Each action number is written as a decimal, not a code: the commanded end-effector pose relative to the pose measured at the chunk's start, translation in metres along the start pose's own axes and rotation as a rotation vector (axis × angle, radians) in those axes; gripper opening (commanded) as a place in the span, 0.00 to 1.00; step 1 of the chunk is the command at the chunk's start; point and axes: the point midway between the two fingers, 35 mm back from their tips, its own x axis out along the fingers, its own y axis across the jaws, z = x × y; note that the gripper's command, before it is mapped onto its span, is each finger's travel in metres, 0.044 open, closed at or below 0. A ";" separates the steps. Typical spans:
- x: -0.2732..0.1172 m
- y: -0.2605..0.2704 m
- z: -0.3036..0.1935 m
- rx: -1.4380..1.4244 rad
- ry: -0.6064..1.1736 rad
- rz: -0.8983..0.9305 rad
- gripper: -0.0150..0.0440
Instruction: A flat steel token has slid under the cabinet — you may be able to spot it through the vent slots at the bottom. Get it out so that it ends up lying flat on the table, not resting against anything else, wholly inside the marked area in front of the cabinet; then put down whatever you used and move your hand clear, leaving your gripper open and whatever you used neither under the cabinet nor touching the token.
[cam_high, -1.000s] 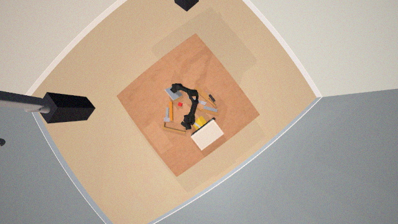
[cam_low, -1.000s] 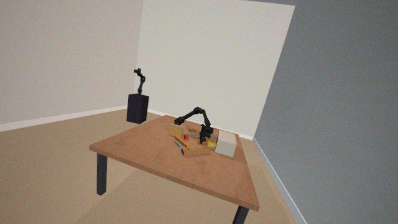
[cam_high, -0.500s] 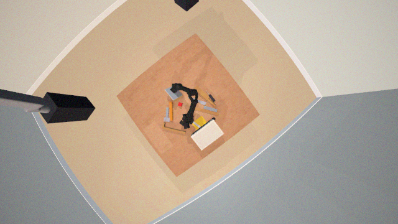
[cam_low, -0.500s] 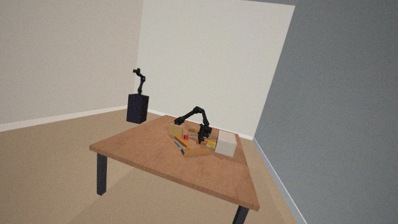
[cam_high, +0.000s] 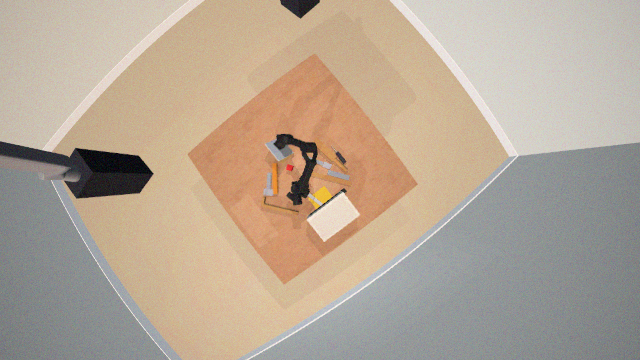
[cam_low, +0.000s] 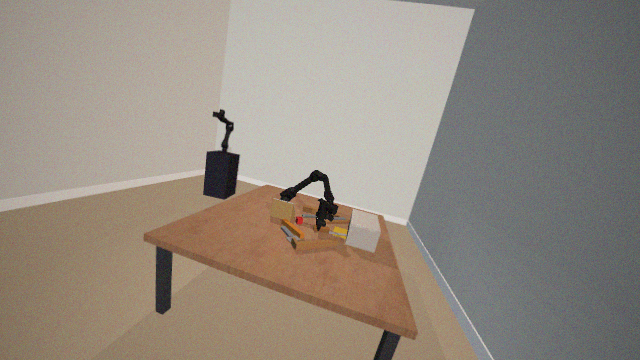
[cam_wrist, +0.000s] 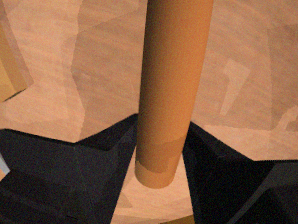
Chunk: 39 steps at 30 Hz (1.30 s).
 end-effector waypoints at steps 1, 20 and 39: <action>0.001 0.000 -0.007 0.002 0.001 0.003 0.25; 0.001 -0.001 -0.033 0.002 0.003 0.003 0.25; 0.001 -0.003 -0.062 0.003 0.004 0.002 0.25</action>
